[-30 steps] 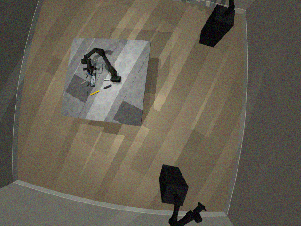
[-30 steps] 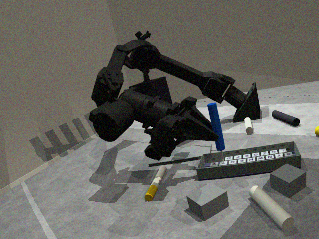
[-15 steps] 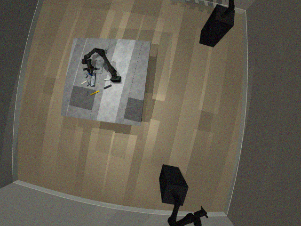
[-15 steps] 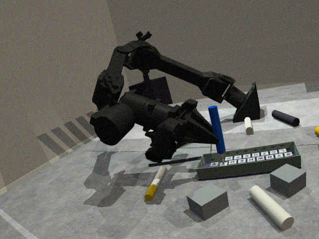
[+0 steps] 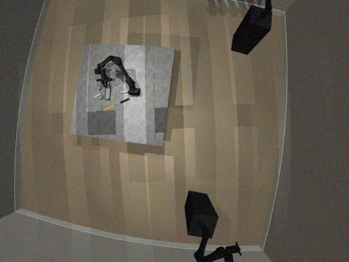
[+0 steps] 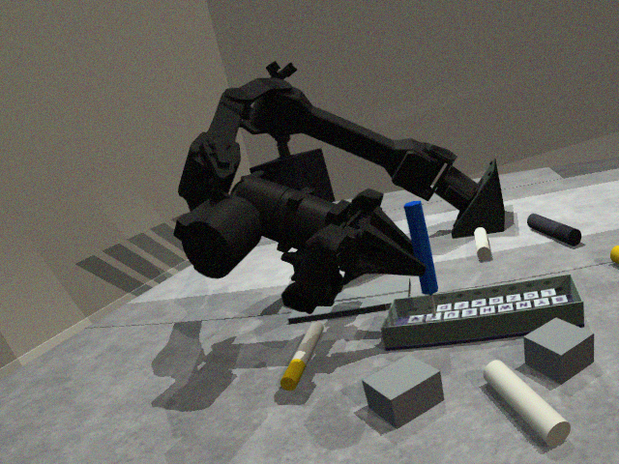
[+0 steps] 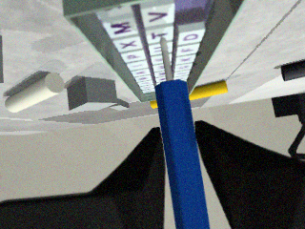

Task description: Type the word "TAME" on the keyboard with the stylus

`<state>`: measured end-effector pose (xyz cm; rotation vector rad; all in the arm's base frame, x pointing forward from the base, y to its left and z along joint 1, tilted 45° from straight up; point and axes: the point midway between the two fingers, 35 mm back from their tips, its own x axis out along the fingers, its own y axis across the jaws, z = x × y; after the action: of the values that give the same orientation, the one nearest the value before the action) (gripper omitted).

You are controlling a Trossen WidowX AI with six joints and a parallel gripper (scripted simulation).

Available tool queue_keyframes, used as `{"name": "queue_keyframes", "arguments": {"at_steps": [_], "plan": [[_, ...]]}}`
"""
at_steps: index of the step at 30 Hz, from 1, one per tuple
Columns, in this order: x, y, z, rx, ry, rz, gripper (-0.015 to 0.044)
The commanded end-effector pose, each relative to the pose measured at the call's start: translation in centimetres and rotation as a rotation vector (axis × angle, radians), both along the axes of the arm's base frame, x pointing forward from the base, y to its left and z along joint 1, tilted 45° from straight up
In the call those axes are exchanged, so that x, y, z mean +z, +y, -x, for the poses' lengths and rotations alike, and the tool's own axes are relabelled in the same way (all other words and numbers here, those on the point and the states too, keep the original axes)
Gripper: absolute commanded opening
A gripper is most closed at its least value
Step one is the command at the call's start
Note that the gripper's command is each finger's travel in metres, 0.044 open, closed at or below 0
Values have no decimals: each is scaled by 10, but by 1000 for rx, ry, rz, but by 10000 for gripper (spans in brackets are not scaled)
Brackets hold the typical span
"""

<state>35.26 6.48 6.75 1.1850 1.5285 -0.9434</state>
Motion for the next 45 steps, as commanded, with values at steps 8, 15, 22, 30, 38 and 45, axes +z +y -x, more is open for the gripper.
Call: {"name": "queue_keyframes", "arguments": {"at_steps": [8, 15, 22, 30, 38, 45], "plan": [[24, 24, 4, 2, -5, 0, 81], [21, 22, 4, 10, -8, 3, 45], [5, 41, 0, 7, -6, 1, 0], [-19, 71, -4, 1, -2, -2, 0], [-32, 58, -7, 1, -2, -1, 0], [-33, 58, -7, 1, -2, -1, 26]]}}
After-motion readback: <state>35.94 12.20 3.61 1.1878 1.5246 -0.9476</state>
